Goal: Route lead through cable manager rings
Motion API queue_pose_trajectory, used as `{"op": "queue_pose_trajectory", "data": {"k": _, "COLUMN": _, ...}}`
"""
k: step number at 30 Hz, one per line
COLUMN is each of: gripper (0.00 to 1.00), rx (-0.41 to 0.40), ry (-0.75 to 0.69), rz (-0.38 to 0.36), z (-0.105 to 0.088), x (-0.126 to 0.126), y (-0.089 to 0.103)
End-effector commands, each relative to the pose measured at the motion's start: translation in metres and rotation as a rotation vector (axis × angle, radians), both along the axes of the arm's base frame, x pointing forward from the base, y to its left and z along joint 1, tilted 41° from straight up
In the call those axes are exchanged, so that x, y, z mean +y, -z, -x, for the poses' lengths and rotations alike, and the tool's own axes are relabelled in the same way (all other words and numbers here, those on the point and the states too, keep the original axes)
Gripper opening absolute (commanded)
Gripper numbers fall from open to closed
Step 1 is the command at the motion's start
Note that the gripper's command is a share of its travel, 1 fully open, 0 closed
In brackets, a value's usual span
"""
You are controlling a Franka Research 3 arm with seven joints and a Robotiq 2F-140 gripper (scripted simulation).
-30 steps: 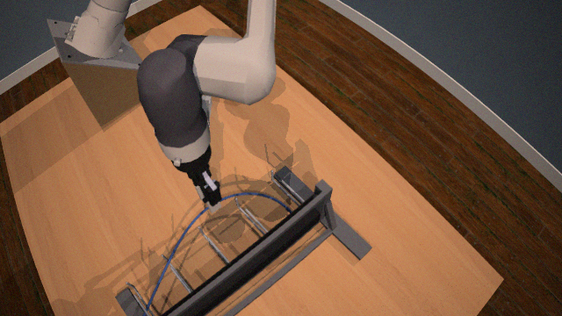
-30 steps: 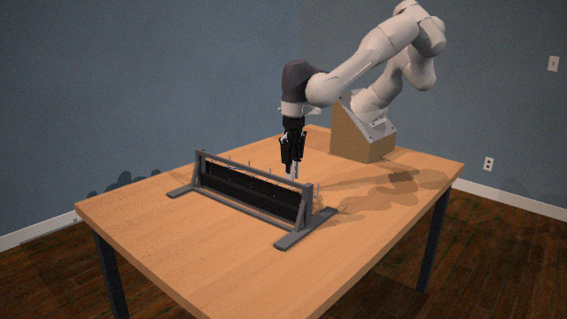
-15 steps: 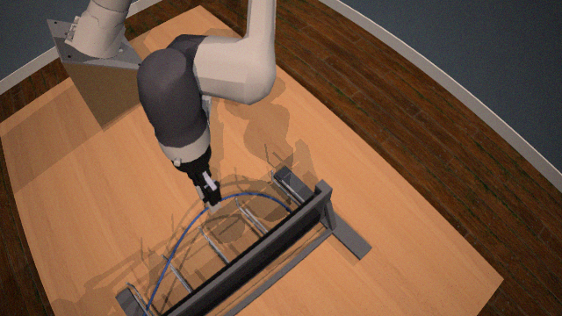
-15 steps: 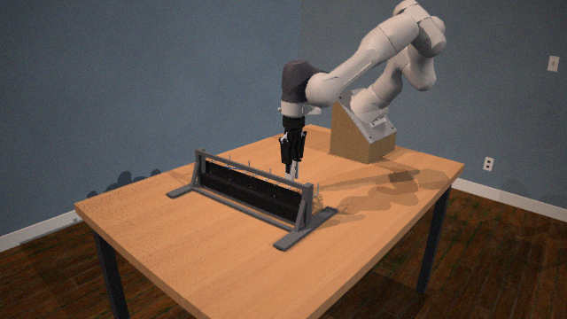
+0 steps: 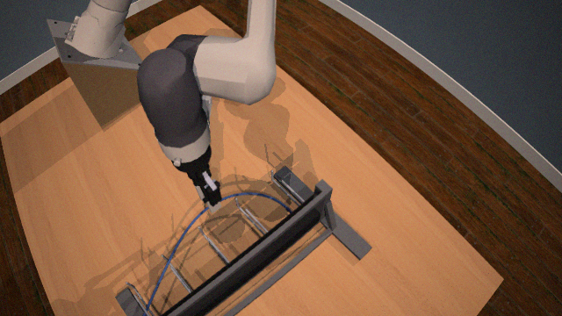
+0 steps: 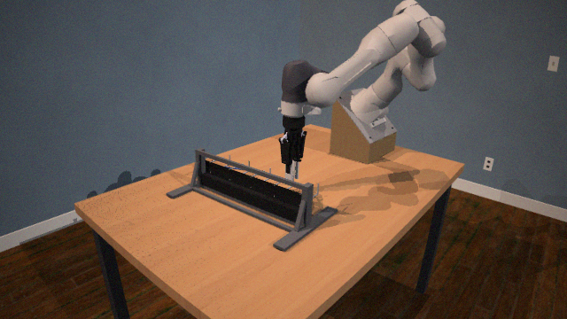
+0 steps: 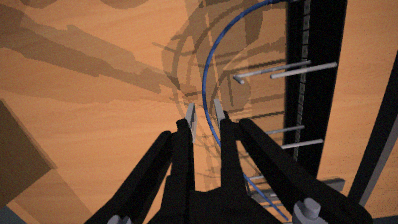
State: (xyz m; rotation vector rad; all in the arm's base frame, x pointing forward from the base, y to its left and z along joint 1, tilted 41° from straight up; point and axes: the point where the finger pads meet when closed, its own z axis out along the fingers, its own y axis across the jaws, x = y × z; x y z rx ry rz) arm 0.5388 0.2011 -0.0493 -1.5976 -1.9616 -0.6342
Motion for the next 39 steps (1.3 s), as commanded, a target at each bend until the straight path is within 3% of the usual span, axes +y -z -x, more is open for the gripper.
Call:
{"op": "queue_pose_trajectory", "data": {"k": 1, "gripper": 0.20, "rx": -0.003, "ry": -0.002, "rz": -0.002, "z": -0.001, "x": 0.003, "y": 0.000}}
{"op": "queue_pose_trajectory", "data": {"k": 39, "gripper": 0.20, "rx": -0.003, "ry": -0.002, "rz": -0.002, "z": 0.001, "x": 0.015, "y": 0.013}}
